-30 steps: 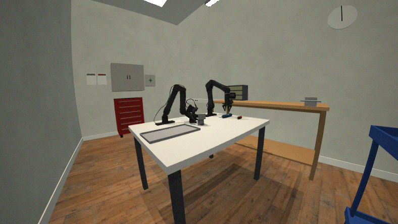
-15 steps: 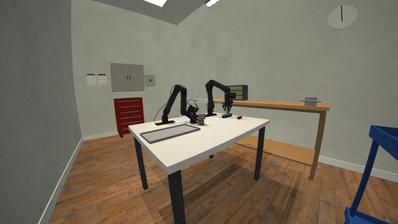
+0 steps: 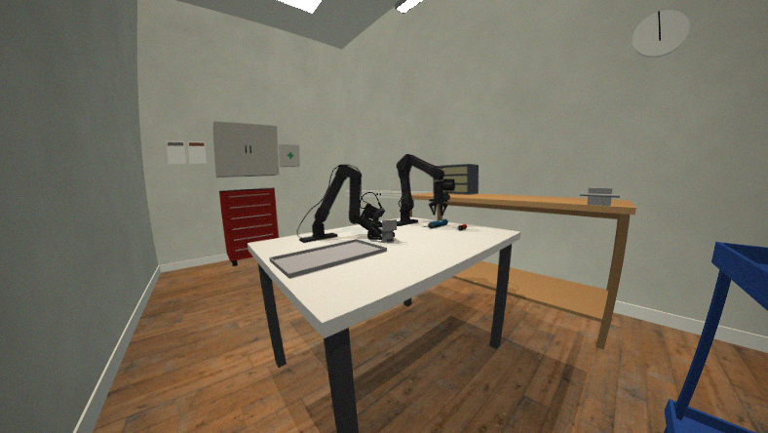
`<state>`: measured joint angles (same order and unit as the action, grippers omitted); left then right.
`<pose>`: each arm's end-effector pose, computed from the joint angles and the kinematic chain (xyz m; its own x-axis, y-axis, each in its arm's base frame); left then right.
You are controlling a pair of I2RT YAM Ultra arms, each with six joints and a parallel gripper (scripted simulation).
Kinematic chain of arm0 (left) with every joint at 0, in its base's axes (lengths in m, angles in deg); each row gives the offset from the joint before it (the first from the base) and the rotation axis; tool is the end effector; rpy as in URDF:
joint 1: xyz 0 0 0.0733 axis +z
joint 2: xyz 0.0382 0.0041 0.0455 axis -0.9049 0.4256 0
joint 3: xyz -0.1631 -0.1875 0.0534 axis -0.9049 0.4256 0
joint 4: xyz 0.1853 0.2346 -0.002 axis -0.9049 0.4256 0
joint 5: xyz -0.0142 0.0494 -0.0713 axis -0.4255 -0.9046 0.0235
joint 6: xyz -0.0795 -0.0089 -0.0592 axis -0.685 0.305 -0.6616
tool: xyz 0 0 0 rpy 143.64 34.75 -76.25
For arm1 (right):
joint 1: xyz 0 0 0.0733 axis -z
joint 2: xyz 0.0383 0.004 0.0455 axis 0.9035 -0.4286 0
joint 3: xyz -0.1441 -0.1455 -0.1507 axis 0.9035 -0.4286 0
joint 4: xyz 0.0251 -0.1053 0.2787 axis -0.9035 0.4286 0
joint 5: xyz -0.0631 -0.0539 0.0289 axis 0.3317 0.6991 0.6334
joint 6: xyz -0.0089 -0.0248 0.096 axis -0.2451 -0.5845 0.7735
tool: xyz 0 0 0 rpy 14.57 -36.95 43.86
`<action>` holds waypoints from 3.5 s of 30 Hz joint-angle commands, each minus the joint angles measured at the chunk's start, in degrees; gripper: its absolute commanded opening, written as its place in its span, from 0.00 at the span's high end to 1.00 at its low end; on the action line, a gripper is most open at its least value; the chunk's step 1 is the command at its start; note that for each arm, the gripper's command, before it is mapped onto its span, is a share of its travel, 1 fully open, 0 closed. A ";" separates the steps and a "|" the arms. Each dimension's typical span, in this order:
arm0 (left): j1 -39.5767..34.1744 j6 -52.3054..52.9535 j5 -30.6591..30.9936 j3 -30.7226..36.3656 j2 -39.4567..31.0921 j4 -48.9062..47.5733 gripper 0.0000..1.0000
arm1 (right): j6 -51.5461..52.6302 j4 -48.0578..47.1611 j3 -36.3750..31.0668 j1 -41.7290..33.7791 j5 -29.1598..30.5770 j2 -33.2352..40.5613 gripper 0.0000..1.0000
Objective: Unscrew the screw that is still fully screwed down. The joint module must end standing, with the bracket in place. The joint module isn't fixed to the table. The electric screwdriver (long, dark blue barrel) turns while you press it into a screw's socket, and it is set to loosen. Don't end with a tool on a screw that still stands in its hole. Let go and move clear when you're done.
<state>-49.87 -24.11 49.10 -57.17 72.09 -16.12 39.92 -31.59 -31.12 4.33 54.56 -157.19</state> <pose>0.2681 0.0717 0.1245 0.0058 -0.9999 0.0098 -1.0000 -0.0058 0.0001 0.2085 0.2151 -0.0112 -0.2559 -0.0021 -0.9667 -0.0167 0.9999 0.0023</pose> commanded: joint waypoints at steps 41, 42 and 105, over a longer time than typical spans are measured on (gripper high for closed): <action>-0.13 -0.10 -0.05 -0.41 -0.28 0.52 0.35 | -0.16 -0.76 0.21 0.06 0.10 0.35 0.37; -0.13 -0.10 -0.05 -0.41 -0.28 0.52 0.35 | -0.16 -0.76 0.21 0.06 0.10 0.35 0.37; -0.13 -0.10 -0.05 -0.41 -0.28 0.52 0.35 | -0.17 -0.76 0.21 0.06 0.10 0.35 0.41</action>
<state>-49.87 -24.11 49.10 -57.17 72.09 -16.12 39.79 -31.59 -31.12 4.33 54.56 -157.19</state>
